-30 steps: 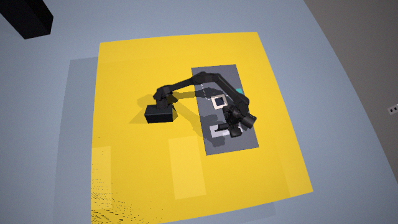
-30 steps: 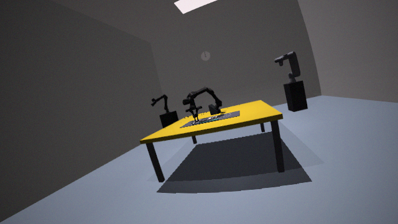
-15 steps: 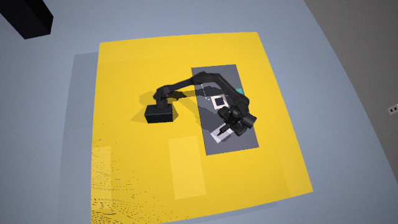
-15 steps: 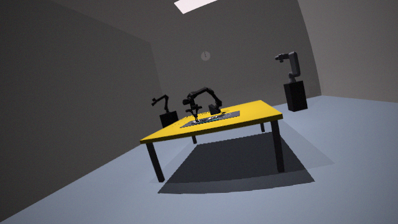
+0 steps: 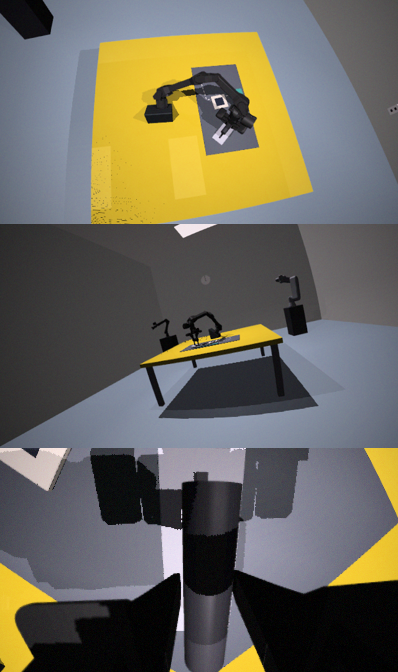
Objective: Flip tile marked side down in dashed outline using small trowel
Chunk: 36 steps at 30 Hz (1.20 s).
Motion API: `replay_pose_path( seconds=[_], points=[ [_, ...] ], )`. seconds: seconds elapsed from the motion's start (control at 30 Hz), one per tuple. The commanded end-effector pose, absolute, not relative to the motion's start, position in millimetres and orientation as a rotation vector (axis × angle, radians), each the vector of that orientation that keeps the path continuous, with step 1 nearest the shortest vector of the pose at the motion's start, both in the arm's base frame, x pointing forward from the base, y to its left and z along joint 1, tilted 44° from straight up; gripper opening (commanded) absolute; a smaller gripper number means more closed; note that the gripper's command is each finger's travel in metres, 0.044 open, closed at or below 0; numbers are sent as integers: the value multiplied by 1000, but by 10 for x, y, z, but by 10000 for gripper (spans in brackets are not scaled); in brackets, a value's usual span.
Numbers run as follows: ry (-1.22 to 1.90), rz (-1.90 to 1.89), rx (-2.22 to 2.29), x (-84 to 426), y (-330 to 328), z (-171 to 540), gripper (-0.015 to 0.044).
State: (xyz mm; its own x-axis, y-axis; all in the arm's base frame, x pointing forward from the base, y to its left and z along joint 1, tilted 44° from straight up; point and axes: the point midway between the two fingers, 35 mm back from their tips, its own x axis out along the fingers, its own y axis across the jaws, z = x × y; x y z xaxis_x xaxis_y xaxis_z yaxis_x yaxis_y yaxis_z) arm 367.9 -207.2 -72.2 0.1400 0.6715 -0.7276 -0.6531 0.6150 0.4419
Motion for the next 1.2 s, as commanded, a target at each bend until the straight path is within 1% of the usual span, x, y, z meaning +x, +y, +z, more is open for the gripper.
replay_pose_path(
  seconds=[0.0, 0.03, 0.07, 0.67, 0.9, 1.17],
  points=[
    [1054, 960, 14, 3686, -2071, -720, 235],
    [1054, 960, 14, 3686, -2071, -720, 261],
    [1054, 960, 14, 3686, -2071, -720, 270],
    [1054, 960, 14, 3686, -2071, -720, 270],
    [1046, 971, -4, 3620, -2366, -405, 270],
    [1046, 970, -3, 3619, -2368, -402, 270]
  ],
)
